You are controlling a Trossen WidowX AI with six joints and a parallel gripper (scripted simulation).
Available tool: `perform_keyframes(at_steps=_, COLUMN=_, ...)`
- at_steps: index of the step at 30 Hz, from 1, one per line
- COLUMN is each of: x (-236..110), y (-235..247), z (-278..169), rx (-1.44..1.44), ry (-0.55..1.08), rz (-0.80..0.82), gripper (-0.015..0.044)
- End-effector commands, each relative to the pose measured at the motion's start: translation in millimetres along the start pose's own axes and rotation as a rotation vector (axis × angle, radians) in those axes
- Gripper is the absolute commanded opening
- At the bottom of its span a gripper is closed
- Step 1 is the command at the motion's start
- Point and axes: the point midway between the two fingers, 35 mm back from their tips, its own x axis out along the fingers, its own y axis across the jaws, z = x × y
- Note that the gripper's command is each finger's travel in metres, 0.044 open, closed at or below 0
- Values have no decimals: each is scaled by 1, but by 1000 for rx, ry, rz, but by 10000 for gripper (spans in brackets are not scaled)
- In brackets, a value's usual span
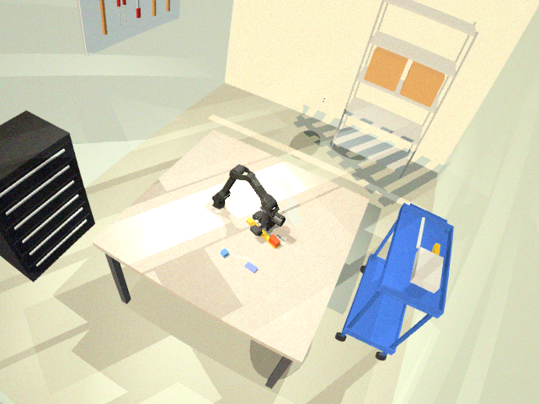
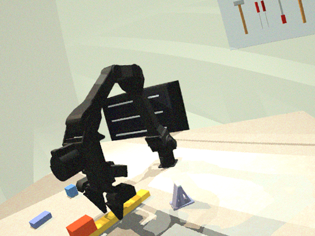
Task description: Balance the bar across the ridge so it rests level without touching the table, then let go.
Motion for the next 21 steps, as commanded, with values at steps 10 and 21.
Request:
perform_keyframes(at_steps=10, x=4, y=-1, z=1, rx=-5, ry=-10, rz=-3, gripper=315)
perform_keyframes(at_steps=21, x=1, y=0, z=0, rx=0, ry=-3, rz=1, gripper=124)
